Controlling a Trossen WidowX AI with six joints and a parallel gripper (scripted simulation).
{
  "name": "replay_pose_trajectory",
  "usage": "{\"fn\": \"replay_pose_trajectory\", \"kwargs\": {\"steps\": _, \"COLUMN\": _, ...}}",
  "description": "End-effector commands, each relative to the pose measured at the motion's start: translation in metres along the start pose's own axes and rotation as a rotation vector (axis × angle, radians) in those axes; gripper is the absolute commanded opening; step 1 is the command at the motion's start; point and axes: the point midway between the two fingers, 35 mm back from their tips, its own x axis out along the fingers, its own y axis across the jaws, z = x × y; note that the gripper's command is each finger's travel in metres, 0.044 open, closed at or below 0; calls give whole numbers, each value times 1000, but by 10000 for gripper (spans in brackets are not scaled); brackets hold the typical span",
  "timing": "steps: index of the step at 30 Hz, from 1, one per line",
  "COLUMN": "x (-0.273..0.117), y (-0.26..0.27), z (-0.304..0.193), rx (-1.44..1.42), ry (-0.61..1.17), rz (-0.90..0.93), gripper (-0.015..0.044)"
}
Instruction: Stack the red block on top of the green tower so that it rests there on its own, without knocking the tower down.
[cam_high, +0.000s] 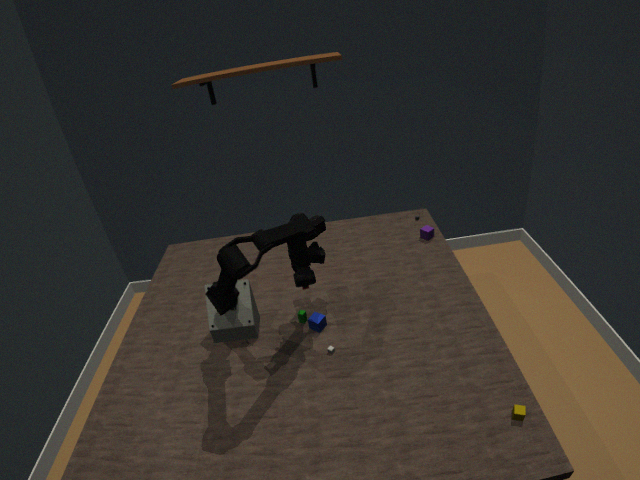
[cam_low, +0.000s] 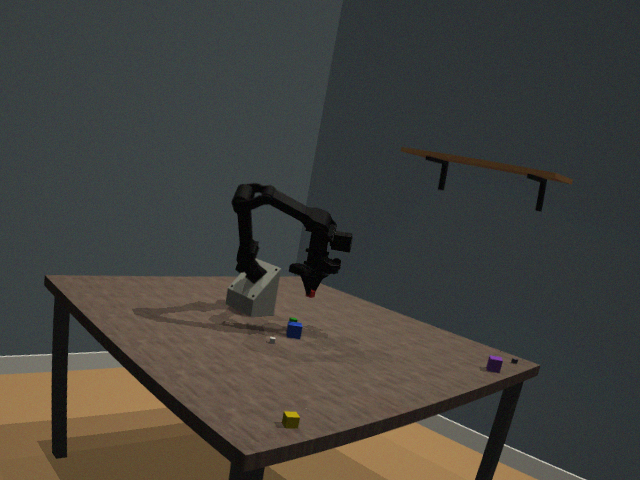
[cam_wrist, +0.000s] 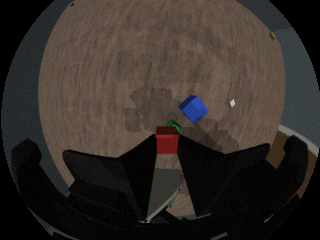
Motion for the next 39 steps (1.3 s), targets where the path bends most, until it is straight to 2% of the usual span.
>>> {"fn": "replay_pose_trajectory", "kwargs": {"steps": 1, "x": 3, "y": -10, "z": -12, "rx": -8, "ry": 5, "rz": -8, "gripper": 0}}
{"fn": "replay_pose_trajectory", "kwargs": {"steps": 10, "x": 9, "y": -24, "z": -27, "rx": -8, "ry": 6, "rz": -11, "gripper": 0}}
{"fn": "replay_pose_trajectory", "kwargs": {"steps": 18, "x": 49, "y": -25, "z": -27, "rx": -8, "ry": 6, "rz": -13, "gripper": 0}}
{"fn": "replay_pose_trajectory", "kwargs": {"steps": 30, "x": 82, "y": -26, "z": -30, "rx": -7, "ry": 7, "rz": -15, "gripper": 0}}
{"fn": "replay_pose_trajectory", "kwargs": {"steps": 39, "x": 83, "y": -26, "z": -30, "rx": -7, "ry": 7, "rz": -15, "gripper": 0}}
